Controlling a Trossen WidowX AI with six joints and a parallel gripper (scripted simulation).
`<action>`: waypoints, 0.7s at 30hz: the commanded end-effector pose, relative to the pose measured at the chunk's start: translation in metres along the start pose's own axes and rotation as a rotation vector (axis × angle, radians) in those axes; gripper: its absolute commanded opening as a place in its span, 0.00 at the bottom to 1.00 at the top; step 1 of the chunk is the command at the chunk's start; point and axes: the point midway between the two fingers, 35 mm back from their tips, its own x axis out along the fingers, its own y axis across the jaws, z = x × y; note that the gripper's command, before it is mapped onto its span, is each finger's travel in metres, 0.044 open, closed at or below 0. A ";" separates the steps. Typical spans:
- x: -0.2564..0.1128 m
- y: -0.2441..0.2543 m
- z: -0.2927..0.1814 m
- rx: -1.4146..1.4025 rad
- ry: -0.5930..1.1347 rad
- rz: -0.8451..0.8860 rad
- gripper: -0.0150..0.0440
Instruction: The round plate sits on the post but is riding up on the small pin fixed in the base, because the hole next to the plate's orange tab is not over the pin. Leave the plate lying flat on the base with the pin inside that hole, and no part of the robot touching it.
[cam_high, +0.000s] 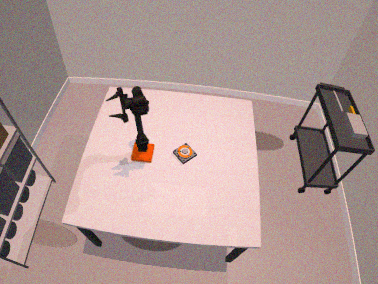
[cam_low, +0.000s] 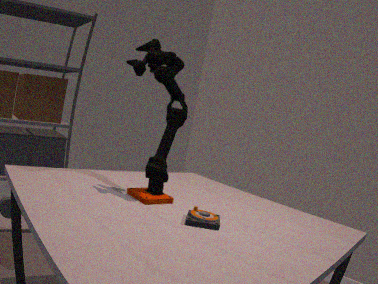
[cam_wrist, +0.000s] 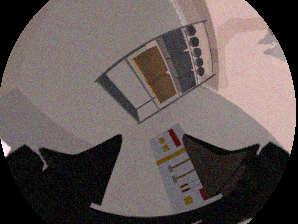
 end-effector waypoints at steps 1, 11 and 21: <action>-0.001 -0.001 -0.003 -0.018 0.011 0.004 0.89; -0.070 -0.071 -0.119 -0.642 0.519 0.171 0.44; -0.173 -0.160 -0.166 -1.076 1.006 0.346 0.25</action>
